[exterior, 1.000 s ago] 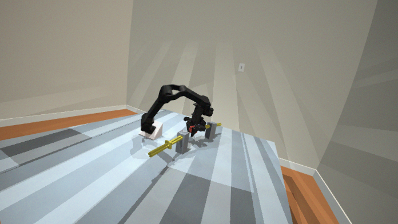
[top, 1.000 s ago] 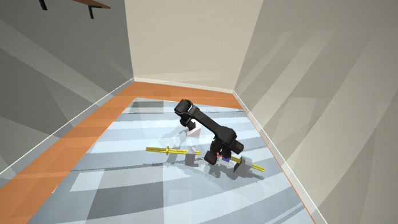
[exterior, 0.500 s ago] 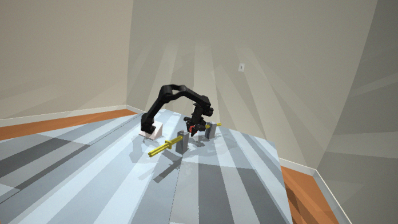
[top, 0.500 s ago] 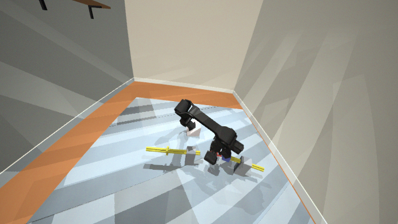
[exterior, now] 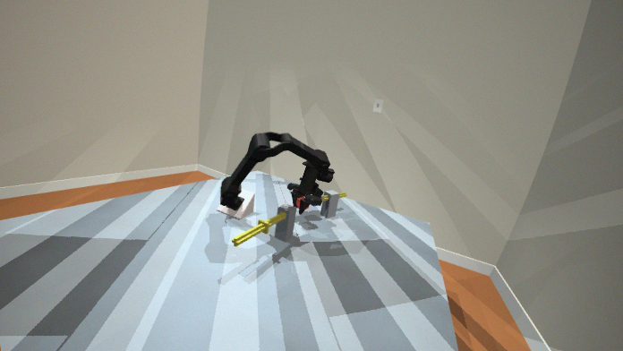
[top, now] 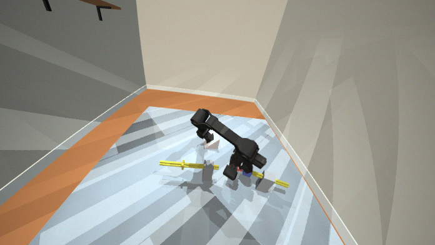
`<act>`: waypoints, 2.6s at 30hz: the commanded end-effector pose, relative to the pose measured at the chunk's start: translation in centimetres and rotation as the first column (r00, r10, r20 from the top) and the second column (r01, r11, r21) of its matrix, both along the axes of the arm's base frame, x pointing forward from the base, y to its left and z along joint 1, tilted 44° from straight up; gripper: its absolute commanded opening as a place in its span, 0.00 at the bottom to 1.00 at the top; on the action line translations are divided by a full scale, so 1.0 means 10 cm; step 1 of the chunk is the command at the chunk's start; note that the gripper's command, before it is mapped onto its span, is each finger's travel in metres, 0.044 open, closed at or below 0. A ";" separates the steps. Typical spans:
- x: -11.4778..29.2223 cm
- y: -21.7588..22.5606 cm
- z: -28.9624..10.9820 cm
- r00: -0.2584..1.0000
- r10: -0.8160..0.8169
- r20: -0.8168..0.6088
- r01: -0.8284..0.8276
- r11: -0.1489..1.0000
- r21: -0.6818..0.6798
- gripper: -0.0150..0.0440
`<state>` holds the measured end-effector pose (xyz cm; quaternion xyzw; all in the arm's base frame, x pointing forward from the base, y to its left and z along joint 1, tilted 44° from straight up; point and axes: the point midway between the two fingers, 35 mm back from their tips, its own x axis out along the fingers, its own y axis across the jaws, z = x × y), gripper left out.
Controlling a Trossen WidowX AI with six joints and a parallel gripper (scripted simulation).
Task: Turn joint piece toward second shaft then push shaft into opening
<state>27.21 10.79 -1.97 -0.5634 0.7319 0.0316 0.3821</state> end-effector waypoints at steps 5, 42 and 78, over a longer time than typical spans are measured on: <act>0.00 0.00 0.00 1.000 0.000 -0.002 0.000 1.000 0.000 0.73; 0.00 0.17 0.20 0.947 0.317 0.044 -0.308 0.863 0.401 1.00; -0.08 1.13 1.13 0.774 -0.350 0.528 0.162 0.915 0.369 1.00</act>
